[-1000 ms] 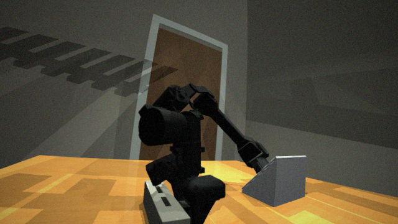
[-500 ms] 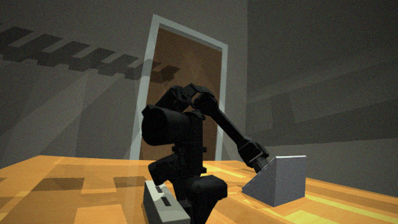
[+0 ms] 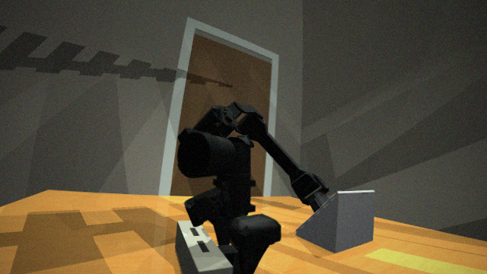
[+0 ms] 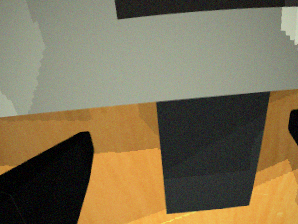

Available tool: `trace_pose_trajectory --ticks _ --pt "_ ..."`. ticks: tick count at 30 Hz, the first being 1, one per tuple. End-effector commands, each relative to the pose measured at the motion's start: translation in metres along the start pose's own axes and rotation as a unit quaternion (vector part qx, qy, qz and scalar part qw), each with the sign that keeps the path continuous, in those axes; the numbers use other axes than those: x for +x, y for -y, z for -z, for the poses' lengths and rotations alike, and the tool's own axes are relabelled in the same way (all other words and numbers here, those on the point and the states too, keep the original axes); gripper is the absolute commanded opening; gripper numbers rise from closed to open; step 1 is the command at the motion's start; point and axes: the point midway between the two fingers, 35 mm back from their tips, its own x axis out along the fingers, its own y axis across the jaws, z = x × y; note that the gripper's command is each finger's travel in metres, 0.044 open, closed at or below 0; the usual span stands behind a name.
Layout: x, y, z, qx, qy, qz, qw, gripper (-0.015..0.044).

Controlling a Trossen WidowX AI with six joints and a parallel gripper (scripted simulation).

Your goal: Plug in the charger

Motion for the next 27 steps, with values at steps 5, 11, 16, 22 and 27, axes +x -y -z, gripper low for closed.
trace_pose_trajectory --ticks 5,11,16,22,27 --pt "0.0 0.0 0.003 0.002 0.005 0.003 1.0 0.044" --pt "0.0 0.0 0.005 0.002 0.005 0.003 1.0 0.044" --pt "0.0 0.0 0.011 0.002 0.005 0.003 1.0 0.044" --pt "0.001 -0.001 0.017 0.002 0.005 0.003 1.0 0.044" --pt "0.001 -0.001 0.023 0.002 0.005 0.002 1.0 0.044"
